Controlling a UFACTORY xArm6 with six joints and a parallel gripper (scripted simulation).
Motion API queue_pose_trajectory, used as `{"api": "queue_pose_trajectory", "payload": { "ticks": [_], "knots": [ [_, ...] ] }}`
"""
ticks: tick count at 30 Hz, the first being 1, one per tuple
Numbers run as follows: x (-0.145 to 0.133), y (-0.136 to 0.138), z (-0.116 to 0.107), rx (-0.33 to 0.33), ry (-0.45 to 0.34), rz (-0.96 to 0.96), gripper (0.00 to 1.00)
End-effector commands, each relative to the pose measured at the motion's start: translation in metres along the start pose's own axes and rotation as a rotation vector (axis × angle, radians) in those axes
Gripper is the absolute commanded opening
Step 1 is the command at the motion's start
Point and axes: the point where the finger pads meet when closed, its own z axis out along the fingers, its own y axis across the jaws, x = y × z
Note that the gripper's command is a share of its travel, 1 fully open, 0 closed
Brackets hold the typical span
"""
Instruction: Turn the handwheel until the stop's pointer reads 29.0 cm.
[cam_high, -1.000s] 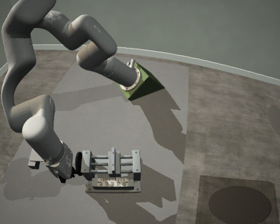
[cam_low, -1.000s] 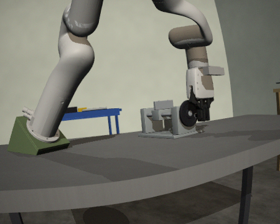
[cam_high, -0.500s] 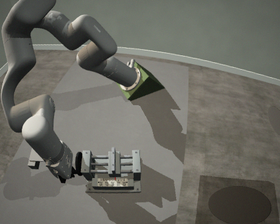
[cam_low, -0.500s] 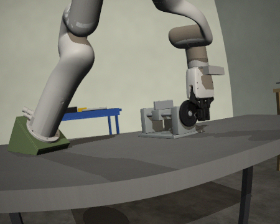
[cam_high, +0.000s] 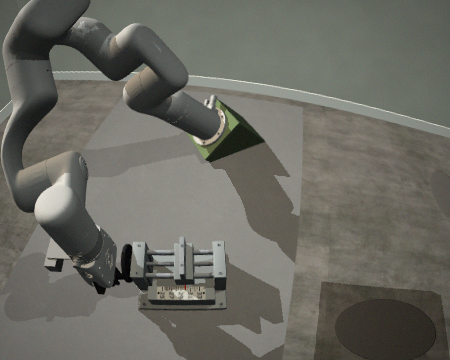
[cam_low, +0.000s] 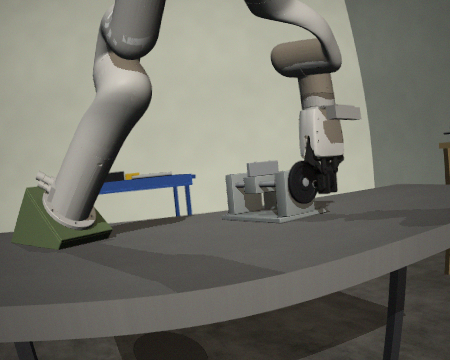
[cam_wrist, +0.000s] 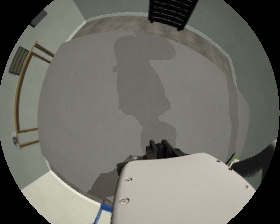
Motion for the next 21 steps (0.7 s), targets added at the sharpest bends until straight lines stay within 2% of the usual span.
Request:
{"api": "queue_pose_trajectory", "payload": {
  "ticks": [1,21],
  "knots": [
    [0.0005,-0.0004,-0.0014,0.000,0.001,0.001,0.06],
    [0.0005,-0.0009,-0.0060,0.000,0.001,0.001,0.06]
  ]
}}
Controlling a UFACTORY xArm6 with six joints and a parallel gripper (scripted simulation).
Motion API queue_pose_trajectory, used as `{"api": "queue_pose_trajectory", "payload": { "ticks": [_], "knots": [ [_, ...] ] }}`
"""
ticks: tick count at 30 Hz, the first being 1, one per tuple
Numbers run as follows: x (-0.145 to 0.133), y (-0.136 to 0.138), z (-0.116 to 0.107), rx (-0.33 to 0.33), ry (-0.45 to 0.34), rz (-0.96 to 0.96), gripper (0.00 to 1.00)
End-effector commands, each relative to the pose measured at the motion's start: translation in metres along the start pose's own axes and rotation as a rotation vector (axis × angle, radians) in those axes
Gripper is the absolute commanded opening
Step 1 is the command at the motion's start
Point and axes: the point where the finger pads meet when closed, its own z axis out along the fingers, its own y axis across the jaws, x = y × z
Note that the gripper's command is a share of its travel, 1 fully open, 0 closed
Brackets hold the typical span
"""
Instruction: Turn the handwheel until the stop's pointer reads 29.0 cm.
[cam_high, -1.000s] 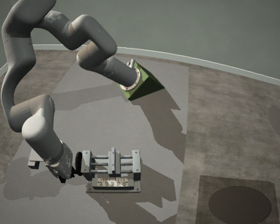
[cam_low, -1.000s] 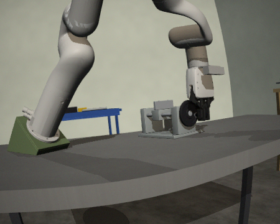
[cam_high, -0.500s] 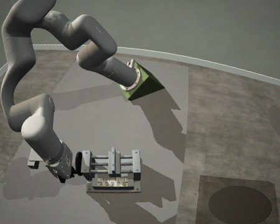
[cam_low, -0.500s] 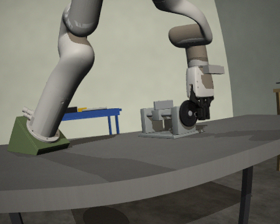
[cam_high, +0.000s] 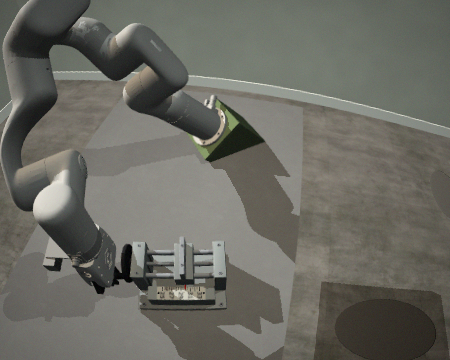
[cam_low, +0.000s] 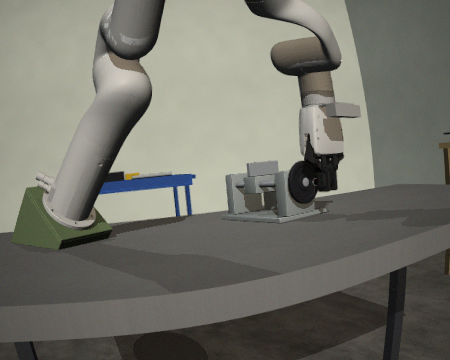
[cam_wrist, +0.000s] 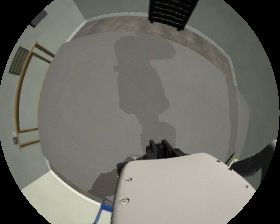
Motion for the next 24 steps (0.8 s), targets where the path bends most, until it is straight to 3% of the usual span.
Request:
{"api": "queue_pose_trajectory", "payload": {
  "ticks": [1,24],
  "knots": [
    [0.0005,-0.0002,-0.0019,0.000,0.001,0.001,0.06],
    [0.0005,0.0005,-0.0101,0.000,0.001,0.001,0.06]
  ]
}}
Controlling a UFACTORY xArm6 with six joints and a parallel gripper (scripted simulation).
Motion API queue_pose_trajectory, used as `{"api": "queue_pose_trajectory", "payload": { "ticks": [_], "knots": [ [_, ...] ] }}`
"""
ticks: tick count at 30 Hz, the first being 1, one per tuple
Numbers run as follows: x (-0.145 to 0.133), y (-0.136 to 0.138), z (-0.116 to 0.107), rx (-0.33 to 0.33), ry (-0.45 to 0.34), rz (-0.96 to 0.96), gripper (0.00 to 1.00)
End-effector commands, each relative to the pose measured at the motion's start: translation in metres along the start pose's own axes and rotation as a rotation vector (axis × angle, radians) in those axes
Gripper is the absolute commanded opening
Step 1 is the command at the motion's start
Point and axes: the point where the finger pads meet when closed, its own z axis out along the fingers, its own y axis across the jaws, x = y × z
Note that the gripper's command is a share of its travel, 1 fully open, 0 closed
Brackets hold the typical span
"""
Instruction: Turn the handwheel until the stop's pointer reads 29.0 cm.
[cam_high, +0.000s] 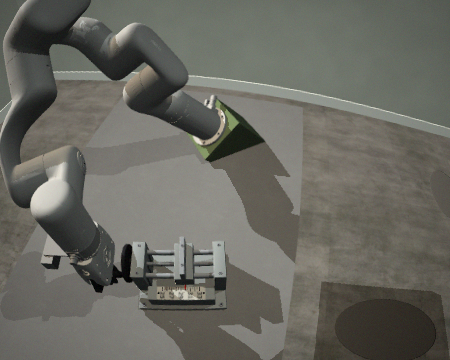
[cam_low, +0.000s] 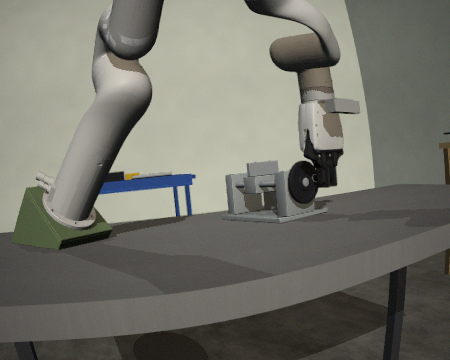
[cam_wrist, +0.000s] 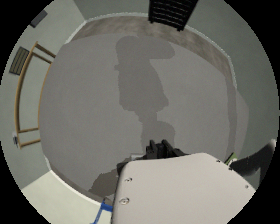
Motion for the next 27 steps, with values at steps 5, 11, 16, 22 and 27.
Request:
{"api": "queue_pose_trajectory", "payload": {
  "ticks": [5,11,16,22,27],
  "knots": [
    [0.000,0.001,-0.004,0.000,0.001,0.001,0.06],
    [0.000,0.002,-0.007,0.000,0.001,0.001,0.06],
    [0.000,0.003,-0.010,0.000,0.001,0.001,0.06],
    [0.000,0.005,-0.012,0.000,0.001,0.001,0.06],
    [0.000,0.006,-0.014,0.000,0.001,0.001,0.06]
  ]
}}
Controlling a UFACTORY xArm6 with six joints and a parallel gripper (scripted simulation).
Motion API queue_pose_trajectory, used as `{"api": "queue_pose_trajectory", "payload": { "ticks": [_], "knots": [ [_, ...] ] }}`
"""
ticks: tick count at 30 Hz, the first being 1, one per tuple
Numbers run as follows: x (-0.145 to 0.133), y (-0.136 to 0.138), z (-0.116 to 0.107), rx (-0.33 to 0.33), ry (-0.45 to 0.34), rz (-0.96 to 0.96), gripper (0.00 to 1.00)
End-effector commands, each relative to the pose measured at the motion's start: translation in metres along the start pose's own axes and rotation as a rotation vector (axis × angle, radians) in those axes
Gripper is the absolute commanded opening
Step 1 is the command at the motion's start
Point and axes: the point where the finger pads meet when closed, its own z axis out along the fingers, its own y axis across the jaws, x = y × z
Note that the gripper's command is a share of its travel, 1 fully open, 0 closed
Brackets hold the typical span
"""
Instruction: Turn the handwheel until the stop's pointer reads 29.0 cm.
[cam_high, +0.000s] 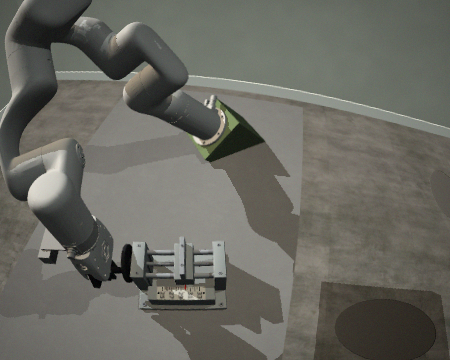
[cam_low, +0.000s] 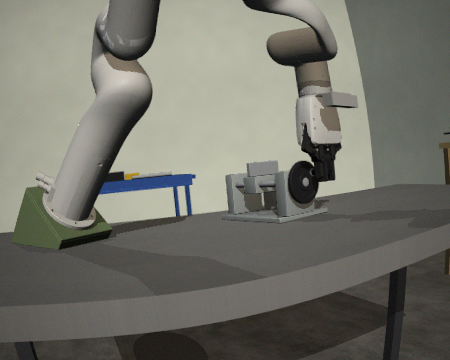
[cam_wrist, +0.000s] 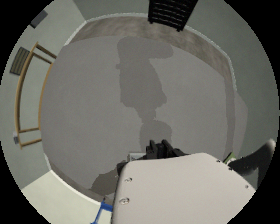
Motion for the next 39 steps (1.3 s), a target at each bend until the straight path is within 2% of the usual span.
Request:
{"api": "queue_pose_trajectory", "payload": {
  "ticks": [1,39],
  "knots": [
    [0.000,0.002,-0.003,0.000,0.001,0.001,0.06],
    [0.000,0.023,-0.013,0.000,0.001,0.001,0.06]
  ]
}}
